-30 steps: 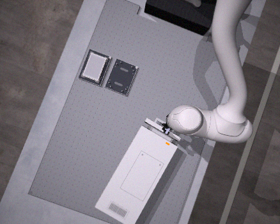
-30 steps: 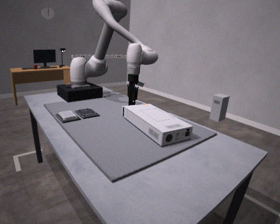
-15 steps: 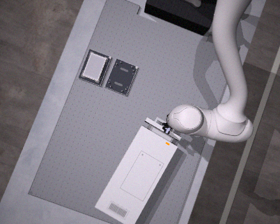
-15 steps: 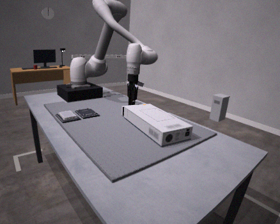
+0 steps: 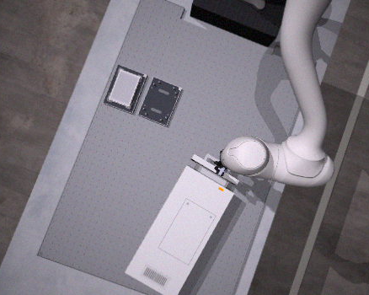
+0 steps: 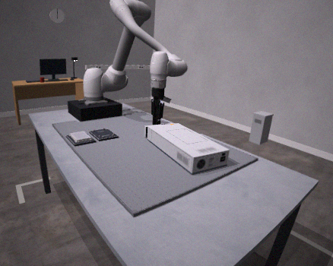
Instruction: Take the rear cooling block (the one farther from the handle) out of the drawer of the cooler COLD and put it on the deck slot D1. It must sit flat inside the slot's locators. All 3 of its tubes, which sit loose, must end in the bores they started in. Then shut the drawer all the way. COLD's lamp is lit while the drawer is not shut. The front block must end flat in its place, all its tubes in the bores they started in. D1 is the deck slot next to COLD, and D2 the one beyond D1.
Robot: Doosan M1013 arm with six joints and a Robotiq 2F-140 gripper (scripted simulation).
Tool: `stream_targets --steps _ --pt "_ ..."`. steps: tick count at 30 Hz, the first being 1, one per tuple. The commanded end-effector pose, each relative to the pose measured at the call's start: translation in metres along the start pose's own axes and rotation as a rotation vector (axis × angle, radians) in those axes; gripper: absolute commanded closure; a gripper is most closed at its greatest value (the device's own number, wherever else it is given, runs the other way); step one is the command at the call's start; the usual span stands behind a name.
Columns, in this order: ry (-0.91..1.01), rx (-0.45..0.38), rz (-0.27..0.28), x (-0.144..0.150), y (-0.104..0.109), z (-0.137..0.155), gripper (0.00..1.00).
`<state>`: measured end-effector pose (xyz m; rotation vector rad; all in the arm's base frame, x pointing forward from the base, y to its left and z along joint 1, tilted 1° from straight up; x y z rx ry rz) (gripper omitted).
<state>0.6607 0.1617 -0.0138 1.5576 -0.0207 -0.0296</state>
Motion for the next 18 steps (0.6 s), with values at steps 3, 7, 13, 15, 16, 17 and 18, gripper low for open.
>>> stream_targets --steps 3,7,13,15,16,17,18 --pt "0.002 0.000 0.005 -0.008 0.001 -0.003 0.66" --pt "0.002 0.000 0.005 -0.012 0.001 -0.003 0.66" --pt "0.002 0.000 0.005 -0.020 0.001 -0.004 0.66" --pt "0.002 0.000 0.005 -0.022 0.001 -0.004 0.66" --pt "0.002 0.000 0.005 -0.023 0.001 -0.004 0.66" --pt "0.002 0.000 0.005 -0.025 0.001 -0.004 0.66" --pt "0.002 0.000 0.005 -0.026 0.001 -0.005 0.66"
Point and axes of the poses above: the point where the finger pads meet when closed, its own y axis back along the fingers, its own x axis across the jaws, z = x × y, the point moved 1 cm from there along y, back along the fingers, and after that the axes turned 6 degrees about y, right-handed, at the moved point
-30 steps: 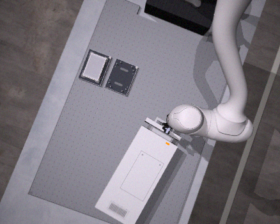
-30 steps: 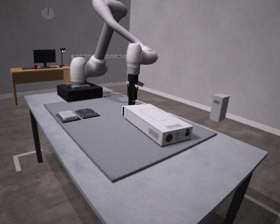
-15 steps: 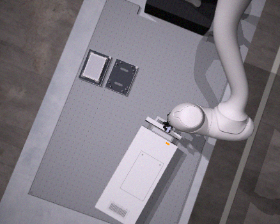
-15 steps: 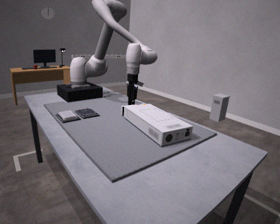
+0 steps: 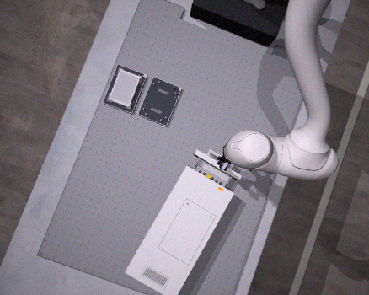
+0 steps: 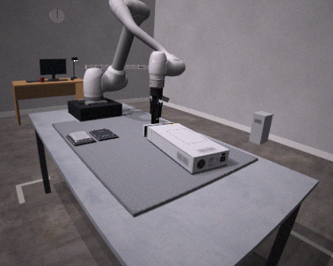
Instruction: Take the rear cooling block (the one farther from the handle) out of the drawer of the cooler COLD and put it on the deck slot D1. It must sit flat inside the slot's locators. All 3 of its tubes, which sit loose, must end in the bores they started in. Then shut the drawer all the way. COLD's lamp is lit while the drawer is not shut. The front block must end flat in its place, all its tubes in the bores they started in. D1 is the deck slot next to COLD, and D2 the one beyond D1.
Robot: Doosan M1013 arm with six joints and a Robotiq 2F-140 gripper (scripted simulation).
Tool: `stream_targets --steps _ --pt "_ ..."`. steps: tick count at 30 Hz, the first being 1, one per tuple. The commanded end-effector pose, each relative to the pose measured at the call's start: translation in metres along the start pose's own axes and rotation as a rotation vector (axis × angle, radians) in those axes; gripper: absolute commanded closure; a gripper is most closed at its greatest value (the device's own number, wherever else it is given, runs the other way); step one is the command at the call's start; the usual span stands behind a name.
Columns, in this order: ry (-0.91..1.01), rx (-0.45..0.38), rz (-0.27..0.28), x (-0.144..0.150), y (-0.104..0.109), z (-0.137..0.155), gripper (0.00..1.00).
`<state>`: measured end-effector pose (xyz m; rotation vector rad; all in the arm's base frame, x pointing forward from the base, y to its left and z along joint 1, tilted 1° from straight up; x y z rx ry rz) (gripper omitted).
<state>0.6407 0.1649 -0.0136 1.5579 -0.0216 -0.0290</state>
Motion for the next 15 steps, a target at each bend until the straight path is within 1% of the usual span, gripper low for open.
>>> stream_targets --steps 1,15 --pt "0.002 0.000 0.004 -0.007 0.001 -0.002 0.66" --pt "0.002 0.000 0.004 -0.020 0.001 -0.003 0.66"
Point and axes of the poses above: the point where the finger pads meet when closed, its own y axis back along the fingers, its own x axis across the jaws, z = x × y, the point moved 1 cm from there along y, back along the fingers, and after that the axes turned 6 degrees about y, right-handed, at the moved point
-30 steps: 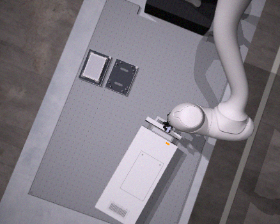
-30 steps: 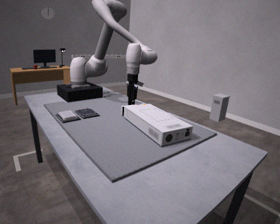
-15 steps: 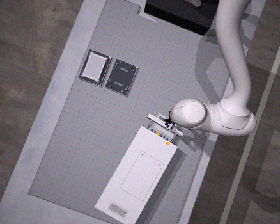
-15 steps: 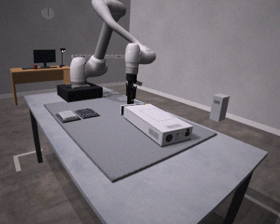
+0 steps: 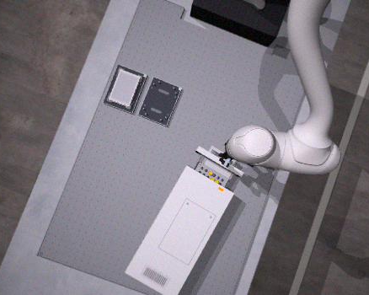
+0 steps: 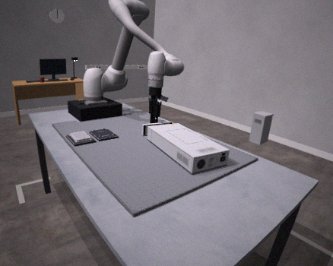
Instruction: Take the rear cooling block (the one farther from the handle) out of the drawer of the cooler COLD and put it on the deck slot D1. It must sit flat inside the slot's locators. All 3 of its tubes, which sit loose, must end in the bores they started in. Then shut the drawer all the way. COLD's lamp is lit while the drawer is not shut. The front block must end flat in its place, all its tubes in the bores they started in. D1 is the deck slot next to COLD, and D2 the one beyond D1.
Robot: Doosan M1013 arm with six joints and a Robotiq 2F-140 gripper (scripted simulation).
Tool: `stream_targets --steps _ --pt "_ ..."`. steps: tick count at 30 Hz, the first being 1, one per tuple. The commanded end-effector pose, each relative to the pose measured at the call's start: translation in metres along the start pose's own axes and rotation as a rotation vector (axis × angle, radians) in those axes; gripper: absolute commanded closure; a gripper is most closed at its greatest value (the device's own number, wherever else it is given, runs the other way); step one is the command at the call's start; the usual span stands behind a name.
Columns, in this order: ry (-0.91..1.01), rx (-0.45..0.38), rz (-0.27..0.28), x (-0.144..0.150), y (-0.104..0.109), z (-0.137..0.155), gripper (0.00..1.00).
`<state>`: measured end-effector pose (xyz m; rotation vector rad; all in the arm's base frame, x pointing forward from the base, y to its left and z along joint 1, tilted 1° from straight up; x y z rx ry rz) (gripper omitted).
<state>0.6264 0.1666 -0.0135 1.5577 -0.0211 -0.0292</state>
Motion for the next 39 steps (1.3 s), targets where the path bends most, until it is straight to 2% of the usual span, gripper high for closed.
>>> stream_targets --steps 1,39 --pt "0.002 0.000 0.004 -0.006 0.001 -0.002 0.66" --pt "0.002 0.000 0.004 -0.045 0.001 -0.006 0.66"
Point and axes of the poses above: the point where the finger pads meet when closed, its own y axis back along the fingers, its own x axis across the jaws, z = x × y, the point moved 1 cm from there along y, back along the fingers, and after that the axes turned 6 degrees about y, right-handed, at the moved point
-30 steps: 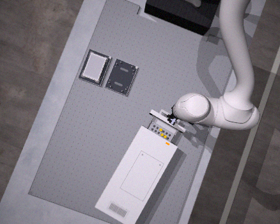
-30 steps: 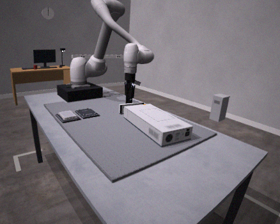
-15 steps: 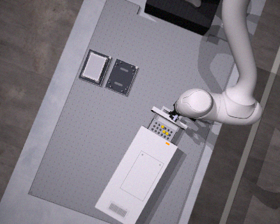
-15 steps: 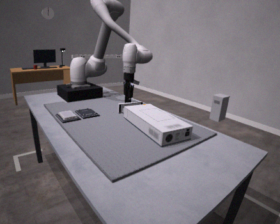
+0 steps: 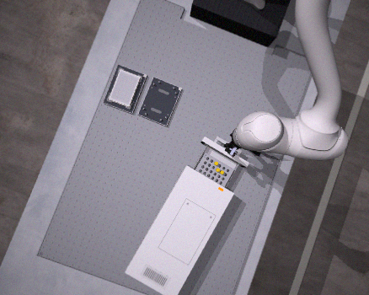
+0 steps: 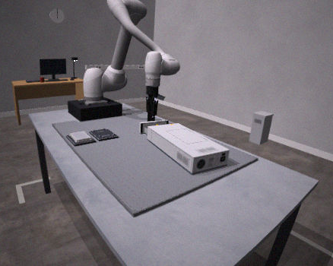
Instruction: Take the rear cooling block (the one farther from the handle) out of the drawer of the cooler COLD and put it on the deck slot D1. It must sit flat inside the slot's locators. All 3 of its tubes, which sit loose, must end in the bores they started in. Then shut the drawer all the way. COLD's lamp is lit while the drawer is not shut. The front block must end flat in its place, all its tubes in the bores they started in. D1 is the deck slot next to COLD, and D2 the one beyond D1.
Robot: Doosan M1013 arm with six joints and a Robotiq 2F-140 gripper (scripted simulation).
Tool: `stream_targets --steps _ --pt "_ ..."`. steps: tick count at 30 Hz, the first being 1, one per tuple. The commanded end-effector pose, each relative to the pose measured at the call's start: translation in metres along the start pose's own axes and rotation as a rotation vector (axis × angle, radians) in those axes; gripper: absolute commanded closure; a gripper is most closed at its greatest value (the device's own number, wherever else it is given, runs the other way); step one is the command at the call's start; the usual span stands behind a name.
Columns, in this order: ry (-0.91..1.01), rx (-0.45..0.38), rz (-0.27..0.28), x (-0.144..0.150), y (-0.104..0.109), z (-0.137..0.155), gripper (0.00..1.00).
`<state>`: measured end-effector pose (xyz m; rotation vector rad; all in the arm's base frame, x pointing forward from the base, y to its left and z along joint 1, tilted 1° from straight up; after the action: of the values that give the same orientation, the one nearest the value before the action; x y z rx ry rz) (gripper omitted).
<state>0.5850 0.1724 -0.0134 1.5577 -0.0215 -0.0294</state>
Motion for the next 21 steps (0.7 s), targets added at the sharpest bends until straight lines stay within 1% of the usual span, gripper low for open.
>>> stream_targets --steps 1,21 --pt "0.004 0.000 0.002 -0.006 0.001 -0.002 0.66" --pt "0.003 0.000 0.003 -0.028 0.001 -0.004 0.66"
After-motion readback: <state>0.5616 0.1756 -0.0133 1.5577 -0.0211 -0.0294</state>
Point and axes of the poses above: the point where the finger pads meet when closed, its own y axis back along the fingers, its own x axis across the jaws, z = x × y, the point moved 1 cm from there along y, back along the fingers, and after that the axes turned 6 degrees about y, right-handed, at the moved point
